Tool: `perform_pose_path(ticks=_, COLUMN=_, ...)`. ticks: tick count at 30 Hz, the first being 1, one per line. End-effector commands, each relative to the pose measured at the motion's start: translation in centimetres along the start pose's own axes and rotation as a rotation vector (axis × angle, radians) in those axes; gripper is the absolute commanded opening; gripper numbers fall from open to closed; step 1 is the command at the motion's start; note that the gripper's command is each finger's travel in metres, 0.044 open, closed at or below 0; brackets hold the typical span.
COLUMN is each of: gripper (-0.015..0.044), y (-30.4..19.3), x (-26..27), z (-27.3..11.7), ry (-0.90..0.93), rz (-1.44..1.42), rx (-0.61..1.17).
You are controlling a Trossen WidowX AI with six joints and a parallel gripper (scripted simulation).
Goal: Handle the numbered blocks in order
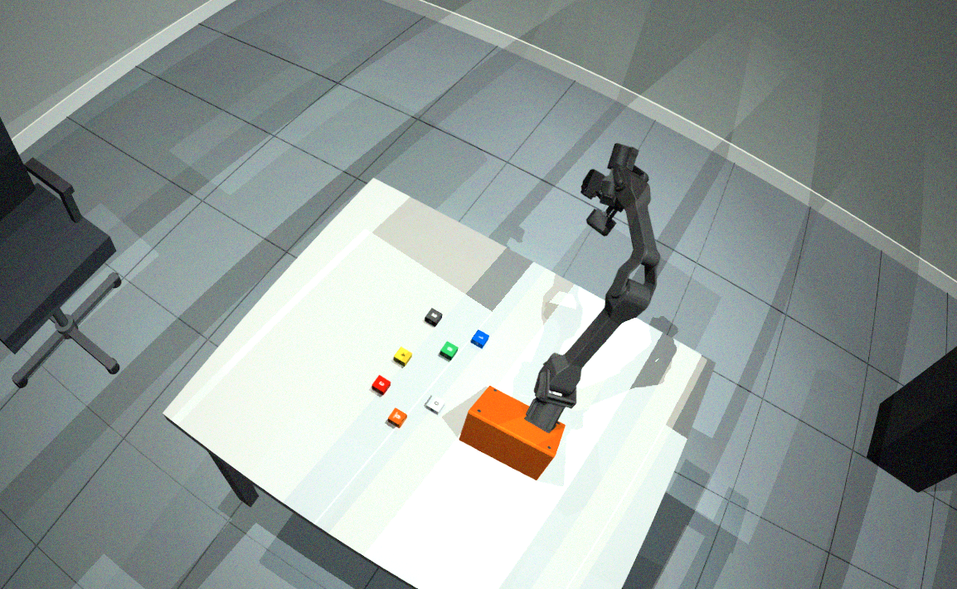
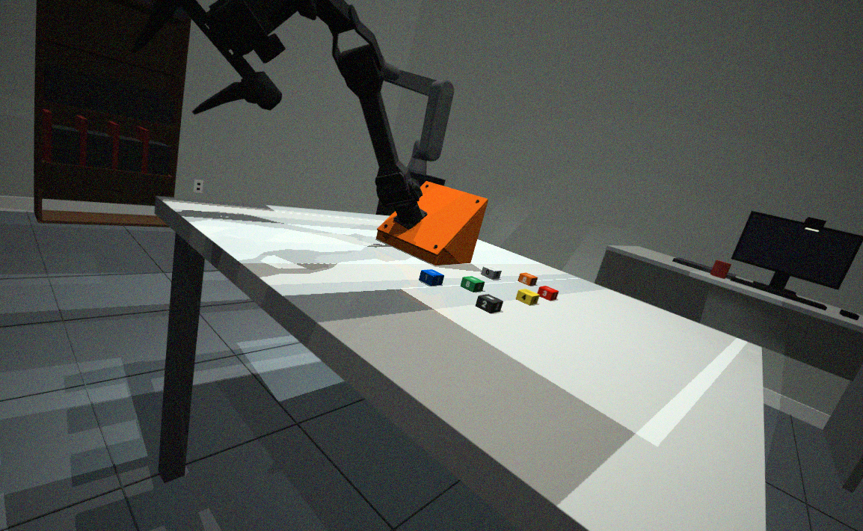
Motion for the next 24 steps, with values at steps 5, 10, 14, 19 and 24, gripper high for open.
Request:
perform_pose_path(ticks=5, gripper=0.0400, y=2.5, x=2.7, z=0.3, ry=0.098, rz=0.007, rx=-0.075)
perform_pose_path(ticks=10, gripper=0.0400, y=6.6, x=8.2, z=-0.6, ry=0.278, rz=-0.002, rx=-0.185)
perform_pose_path(ticks=14, gripper=0.0400, y=9.0, x=12.6, z=-2.2, ry=0.411, rz=-0.013, rx=-0.226)
perform_pose_path(ticks=19, gripper=0.0400, y=10.7, x=18.6, z=-5.3, ry=0.562, rz=-0.043, rx=-0.229)
perform_pose_path(ticks=24, gripper=0.0400, y=10.8, x=24.4, z=-9.2, ry=0.664, rz=-0.099, rx=-0.197)
Point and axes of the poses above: the point midway between the two fingers, 35 mm back from their tips, its own z axis out along the fingers, its own x axis across the jaws, y = z × x, the point moved 10 cm from there along -z, back along the fingers, and after that the axes turned 2 degrees about -z, right-handed, at the moved point
